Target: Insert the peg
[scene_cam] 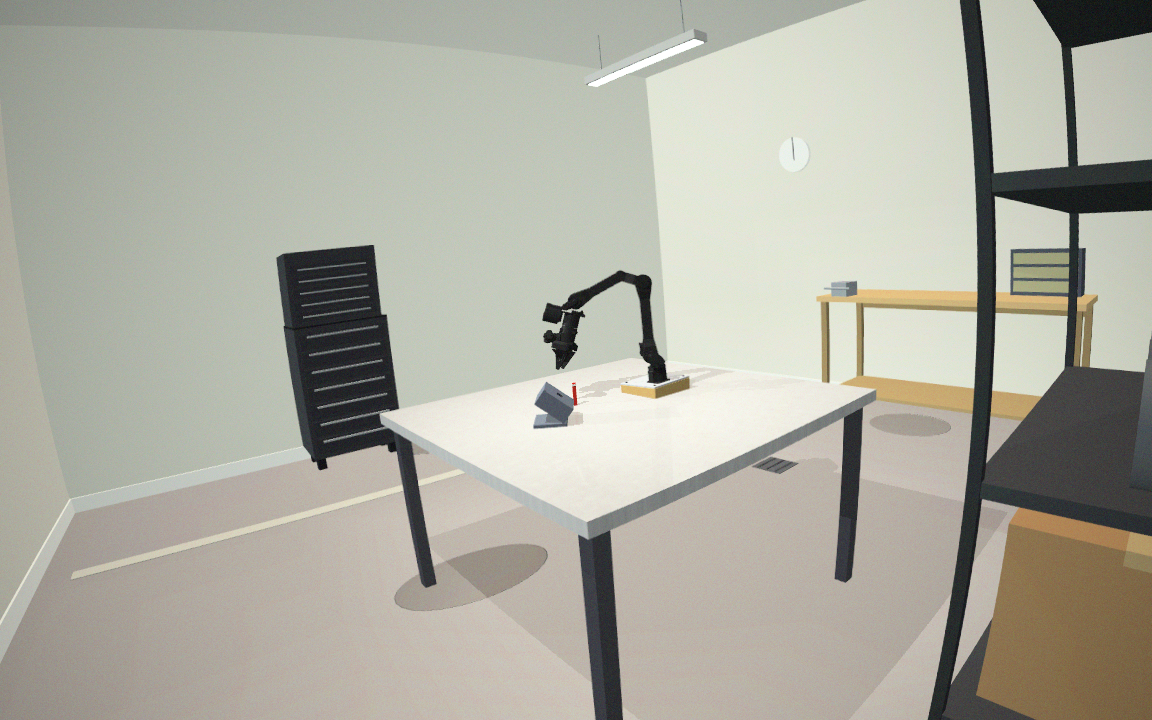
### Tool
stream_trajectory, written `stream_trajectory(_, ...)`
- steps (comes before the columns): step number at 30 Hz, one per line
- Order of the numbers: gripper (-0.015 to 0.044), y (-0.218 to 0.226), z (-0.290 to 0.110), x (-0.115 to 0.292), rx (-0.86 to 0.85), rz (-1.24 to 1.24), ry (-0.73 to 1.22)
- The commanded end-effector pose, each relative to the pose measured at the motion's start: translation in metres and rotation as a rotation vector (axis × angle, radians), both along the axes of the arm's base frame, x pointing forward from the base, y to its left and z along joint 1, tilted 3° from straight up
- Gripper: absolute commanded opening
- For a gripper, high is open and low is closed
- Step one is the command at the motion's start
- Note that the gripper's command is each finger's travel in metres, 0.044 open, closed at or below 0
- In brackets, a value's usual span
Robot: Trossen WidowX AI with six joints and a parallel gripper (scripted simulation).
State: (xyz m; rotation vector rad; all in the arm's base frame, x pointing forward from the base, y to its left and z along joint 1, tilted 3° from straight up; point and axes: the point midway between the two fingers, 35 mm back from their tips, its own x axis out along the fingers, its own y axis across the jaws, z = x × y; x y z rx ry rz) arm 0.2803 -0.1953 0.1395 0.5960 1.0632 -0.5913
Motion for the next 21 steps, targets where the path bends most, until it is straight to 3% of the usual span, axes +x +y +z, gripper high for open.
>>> stream_trajectory(1,0.0440,0.013,-0.007,0.005,0.016,0.048,0.066)
stream_trajectory(21,0.0440,0.078,-0.023,0.015,0.040,0.267,0.330)
